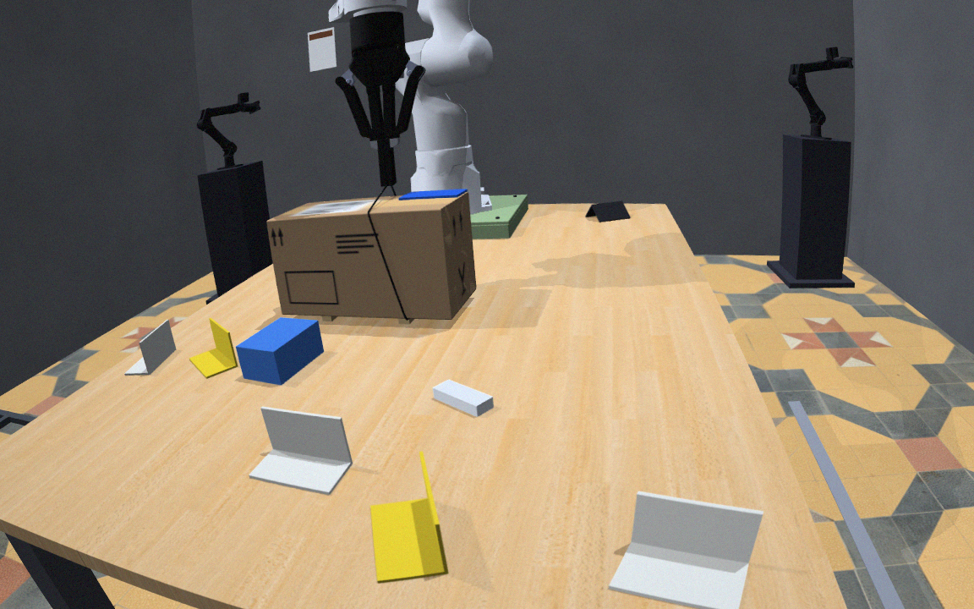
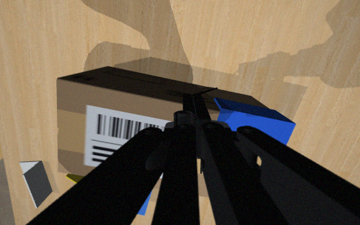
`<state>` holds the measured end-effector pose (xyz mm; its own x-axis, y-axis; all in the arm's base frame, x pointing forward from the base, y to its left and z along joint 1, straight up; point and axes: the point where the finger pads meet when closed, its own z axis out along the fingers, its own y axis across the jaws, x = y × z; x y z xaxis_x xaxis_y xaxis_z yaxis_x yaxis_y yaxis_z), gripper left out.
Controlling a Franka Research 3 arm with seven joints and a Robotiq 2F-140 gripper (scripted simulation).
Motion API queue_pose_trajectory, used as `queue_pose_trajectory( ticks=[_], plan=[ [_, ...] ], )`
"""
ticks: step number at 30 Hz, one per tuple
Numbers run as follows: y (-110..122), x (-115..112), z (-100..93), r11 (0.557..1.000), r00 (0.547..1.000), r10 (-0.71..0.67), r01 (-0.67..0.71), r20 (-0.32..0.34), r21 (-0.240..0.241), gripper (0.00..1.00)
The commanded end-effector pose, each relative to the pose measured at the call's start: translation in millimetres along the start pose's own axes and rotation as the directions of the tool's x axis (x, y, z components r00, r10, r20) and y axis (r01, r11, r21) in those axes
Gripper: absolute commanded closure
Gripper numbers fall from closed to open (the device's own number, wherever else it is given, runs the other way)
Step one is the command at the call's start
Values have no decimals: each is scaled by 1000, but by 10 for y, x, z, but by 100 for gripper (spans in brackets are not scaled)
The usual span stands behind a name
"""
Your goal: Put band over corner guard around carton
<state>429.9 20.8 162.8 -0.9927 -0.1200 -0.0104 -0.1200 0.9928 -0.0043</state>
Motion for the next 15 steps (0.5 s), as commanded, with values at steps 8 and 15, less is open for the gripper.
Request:
queue_pose_trajectory(
  ticks=[8,15],
  plan=[
    [20,122,-1,1000,1000,-6,6,-6,-2,90],
    [24,141,-1,1000,1000,-6,6,-6,-2,90]
  ],
)
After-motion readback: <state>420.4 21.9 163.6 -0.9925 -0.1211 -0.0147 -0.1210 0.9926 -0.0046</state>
